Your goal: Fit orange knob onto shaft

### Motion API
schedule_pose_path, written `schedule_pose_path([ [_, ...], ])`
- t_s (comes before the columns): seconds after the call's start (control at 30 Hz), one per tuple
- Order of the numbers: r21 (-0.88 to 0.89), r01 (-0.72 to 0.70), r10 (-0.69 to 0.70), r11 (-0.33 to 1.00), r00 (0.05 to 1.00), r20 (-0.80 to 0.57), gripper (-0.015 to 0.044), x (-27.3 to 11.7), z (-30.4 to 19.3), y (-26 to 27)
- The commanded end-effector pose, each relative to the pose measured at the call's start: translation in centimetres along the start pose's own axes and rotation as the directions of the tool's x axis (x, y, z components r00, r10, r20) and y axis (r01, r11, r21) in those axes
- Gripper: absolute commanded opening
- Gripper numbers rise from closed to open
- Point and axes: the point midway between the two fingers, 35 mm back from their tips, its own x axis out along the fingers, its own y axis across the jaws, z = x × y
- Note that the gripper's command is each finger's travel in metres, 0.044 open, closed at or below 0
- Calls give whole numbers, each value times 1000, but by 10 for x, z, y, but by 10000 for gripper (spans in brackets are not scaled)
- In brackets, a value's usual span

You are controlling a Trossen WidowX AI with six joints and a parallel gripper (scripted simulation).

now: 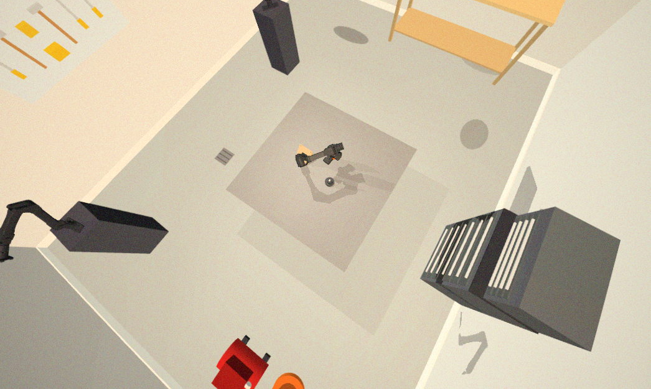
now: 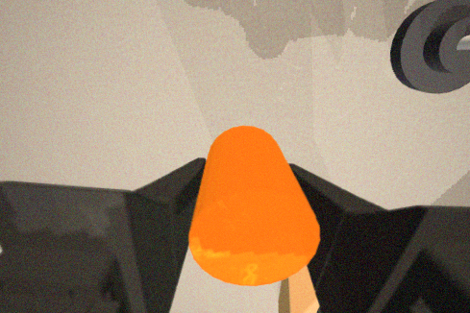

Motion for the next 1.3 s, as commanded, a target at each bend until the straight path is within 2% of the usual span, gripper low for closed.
schedule_pose_path([
  [0.0, 8, 80, -80, 997, 997, 9, 0, 5, 2, 2],
  [0.1, 8, 142, -143, 990, 990, 11, 0, 10, 2, 2],
  [0.3, 9, 144, -144, 989, 989, 11, 0, 25, 4, 2],
  [1.07, 17, 174, -174, 985, 985, 6, 0, 143, 15, -9],
  [1.27, 17, 176, -176, 984, 984, 6, 0, 146, 14, -9],
])
